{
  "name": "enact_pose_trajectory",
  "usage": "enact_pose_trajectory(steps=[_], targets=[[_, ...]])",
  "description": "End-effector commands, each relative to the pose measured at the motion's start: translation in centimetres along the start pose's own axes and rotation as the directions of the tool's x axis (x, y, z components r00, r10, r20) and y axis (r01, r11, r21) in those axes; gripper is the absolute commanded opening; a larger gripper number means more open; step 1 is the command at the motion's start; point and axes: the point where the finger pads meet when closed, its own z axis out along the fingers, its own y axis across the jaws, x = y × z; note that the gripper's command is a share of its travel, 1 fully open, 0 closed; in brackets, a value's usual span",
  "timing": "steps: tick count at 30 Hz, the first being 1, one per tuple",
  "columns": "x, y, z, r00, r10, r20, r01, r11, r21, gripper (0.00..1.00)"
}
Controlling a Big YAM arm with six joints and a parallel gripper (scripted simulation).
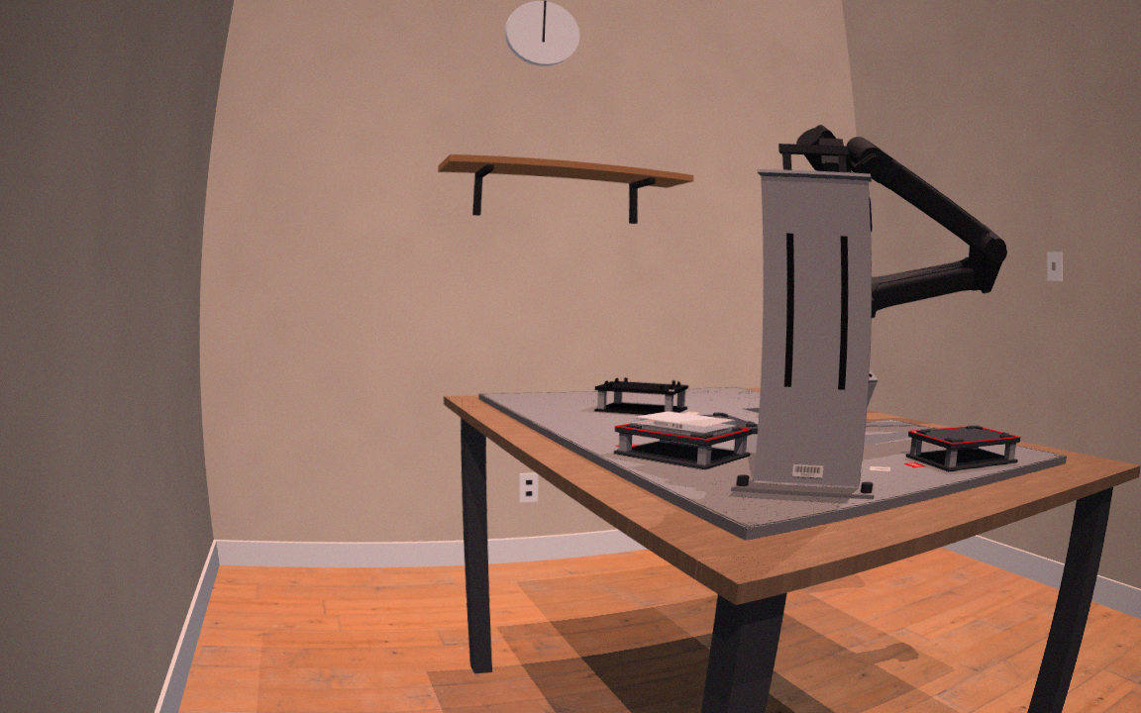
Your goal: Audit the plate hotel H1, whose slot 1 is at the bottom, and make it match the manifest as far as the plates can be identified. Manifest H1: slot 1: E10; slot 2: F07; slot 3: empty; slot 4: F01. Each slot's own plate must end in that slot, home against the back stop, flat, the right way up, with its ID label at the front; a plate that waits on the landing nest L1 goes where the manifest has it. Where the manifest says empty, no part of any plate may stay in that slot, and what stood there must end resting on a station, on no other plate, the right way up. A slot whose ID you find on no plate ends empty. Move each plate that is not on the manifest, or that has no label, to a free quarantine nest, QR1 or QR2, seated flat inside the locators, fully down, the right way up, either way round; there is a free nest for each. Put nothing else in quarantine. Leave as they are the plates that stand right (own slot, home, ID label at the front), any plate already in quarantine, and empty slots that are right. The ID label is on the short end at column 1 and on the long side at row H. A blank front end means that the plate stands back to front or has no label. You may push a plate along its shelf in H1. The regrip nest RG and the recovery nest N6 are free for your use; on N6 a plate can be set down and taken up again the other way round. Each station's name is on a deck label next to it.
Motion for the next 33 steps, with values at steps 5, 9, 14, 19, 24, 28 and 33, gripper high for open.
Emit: enact_pose_trajectory(steps=[5, 9, 14, 19, 24, 28, 33], targets=[[-1.5, 0.1, -0.7, 0.999, -0.038, 0.019, 0.038, 0.999, 0.013, 0.86], [-2.1, 0.1, -1.0, 0.999, -0.039, 0.021, 0.039, 0.999, 0.019, 0.86], [-1.6, -0.1, -0.8, 0.999, -0.028, 0.016, 0.028, 0.999, 0.016, 0.86], [-0.6, -0.4, -0.4, 1.000, -0.009, 0.008, 0.009, 1.000, 0.012, 0.86], [-1.3, 0.1, -0.6, 0.999, -0.038, 0.019, 0.038, 0.999, 0.013, 0.86], [-1.3, 0.1, -0.6, 0.999, -0.038, 0.019, 0.038, 0.999, 0.013, 0.86], [-1.3, 0.1, -0.6, 0.999, -0.038, 0.019, 0.038, 0.999, 0.013, 0.86]])
